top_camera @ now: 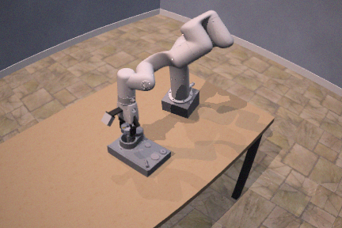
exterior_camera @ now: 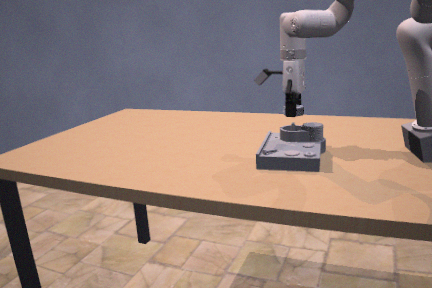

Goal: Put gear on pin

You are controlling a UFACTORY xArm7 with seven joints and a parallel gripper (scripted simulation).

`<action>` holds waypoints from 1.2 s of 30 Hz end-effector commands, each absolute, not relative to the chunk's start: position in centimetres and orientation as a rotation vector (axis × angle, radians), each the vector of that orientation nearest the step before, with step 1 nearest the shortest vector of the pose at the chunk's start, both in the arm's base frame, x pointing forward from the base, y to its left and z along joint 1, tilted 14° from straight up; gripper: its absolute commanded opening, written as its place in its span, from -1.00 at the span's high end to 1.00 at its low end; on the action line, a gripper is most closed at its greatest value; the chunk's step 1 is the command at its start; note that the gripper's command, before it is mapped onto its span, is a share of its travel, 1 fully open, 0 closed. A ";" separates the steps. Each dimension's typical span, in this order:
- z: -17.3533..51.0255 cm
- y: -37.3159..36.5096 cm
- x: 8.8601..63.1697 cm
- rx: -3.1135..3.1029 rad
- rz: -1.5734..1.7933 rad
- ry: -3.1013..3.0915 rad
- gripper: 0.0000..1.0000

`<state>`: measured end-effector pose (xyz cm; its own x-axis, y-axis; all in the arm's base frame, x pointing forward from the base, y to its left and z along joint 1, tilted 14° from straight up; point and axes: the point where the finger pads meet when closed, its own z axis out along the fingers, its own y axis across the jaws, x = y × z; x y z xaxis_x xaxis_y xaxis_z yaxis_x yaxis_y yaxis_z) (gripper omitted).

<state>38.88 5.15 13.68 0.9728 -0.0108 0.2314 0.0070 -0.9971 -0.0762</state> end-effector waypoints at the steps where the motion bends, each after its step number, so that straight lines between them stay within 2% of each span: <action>1: 13.8 5.1 39.0 -3.020 -0.341 0.282 1.00; 18: 13.8 5.1 39.0 -2.906 -0.311 0.754 1.00; 36: 13.8 5.1 39.0 -2.876 -0.305 0.839 1.00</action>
<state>38.88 5.15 13.69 0.8266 -0.5412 0.1542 -0.5157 -0.8382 -0.1776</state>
